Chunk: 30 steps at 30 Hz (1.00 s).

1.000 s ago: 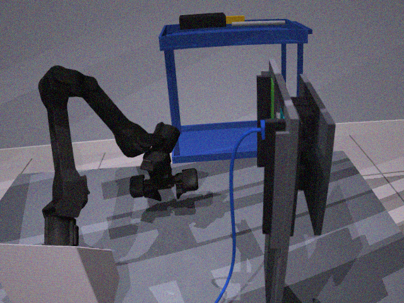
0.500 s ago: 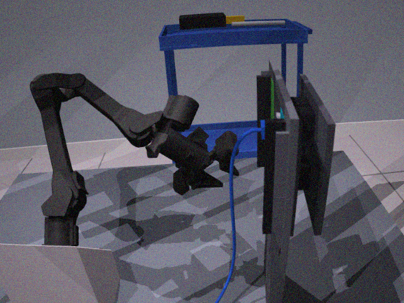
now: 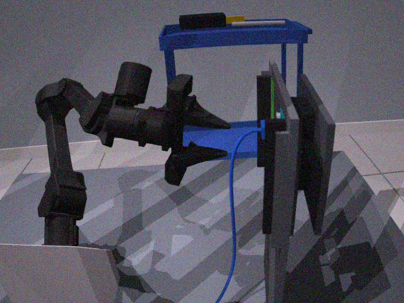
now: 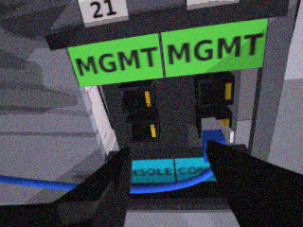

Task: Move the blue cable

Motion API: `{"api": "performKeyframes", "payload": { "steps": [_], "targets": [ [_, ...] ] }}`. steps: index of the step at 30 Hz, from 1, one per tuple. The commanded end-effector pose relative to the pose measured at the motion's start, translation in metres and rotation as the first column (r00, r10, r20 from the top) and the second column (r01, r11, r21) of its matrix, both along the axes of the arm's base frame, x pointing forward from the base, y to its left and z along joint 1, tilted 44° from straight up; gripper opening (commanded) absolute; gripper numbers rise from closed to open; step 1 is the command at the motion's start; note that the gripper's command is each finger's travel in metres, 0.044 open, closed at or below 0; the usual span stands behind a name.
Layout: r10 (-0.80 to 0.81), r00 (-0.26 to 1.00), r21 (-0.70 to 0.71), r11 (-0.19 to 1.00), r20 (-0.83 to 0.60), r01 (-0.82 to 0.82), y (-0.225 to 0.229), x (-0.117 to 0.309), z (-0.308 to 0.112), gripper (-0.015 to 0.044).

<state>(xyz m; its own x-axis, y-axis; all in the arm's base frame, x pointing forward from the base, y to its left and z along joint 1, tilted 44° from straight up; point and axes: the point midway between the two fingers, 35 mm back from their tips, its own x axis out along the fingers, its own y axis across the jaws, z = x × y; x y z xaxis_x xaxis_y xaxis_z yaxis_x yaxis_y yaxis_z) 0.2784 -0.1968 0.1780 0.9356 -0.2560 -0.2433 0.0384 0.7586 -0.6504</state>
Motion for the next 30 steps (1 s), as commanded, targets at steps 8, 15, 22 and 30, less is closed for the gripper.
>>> {"api": "performKeyframes", "payload": {
  "steps": [8,15,22,30],
  "targets": [
    [-0.182,0.983,-0.093,0.979,-0.005,0.181,-0.046,-0.045,0.0,0.0239],
    [-0.182,0.983,-0.094,0.979,-0.001,0.181,-0.062,0.011,-0.001,0.0239],
    [-0.182,0.983,-0.094,0.979,-0.001,0.181,-0.063,0.014,-0.002,0.0239],
    [-0.182,0.983,-0.095,0.979,-0.001,0.181,-0.067,0.025,-0.001,0.0239]
  ]
}}
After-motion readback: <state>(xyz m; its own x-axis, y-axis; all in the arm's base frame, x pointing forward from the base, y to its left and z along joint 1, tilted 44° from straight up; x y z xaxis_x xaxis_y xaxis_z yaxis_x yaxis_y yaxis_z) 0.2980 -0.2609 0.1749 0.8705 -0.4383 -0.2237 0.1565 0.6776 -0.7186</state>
